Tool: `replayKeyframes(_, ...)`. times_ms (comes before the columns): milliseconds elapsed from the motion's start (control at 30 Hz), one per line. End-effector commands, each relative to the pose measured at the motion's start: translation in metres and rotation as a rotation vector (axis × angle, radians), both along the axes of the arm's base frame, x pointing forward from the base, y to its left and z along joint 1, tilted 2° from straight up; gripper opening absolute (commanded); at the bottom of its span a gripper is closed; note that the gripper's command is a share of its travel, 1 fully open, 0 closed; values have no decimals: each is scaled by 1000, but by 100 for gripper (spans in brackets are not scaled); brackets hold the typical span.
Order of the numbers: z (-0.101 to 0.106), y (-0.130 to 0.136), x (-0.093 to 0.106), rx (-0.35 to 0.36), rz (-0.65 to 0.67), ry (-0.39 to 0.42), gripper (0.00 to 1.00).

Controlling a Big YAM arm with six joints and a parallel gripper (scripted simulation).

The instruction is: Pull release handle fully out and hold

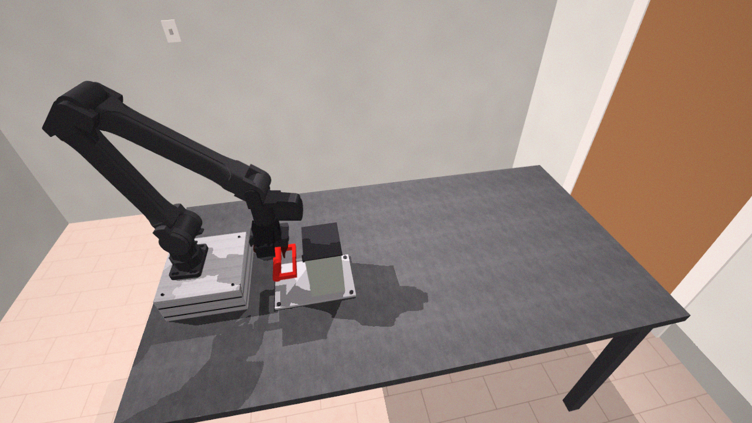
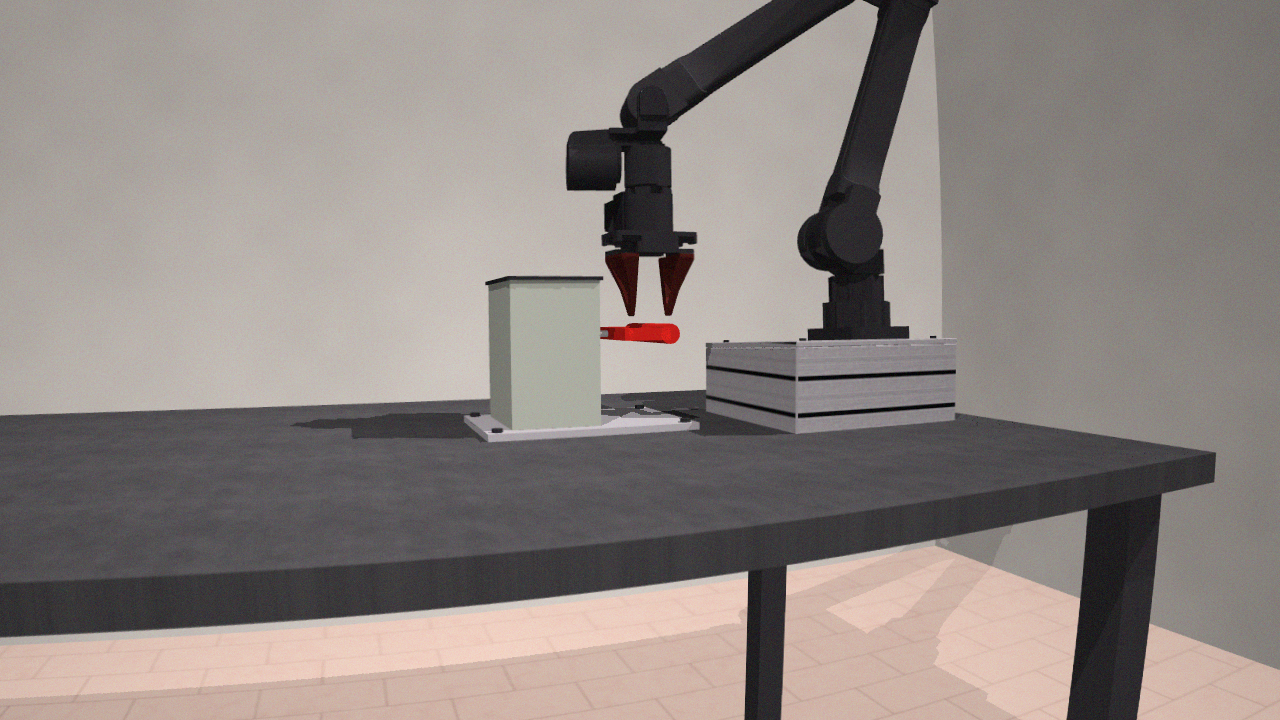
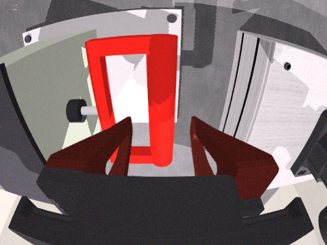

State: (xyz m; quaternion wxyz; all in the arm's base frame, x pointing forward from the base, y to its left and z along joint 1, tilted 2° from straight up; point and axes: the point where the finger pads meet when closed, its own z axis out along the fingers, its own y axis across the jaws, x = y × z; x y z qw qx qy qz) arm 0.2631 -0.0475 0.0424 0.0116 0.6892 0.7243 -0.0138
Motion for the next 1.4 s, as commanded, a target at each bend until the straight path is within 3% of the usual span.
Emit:
replayKeyframes(0,10,-6,18,-6,-16,-23,48)
replayKeyframes(1367,-8,-6,18,-6,-16,-23,48)
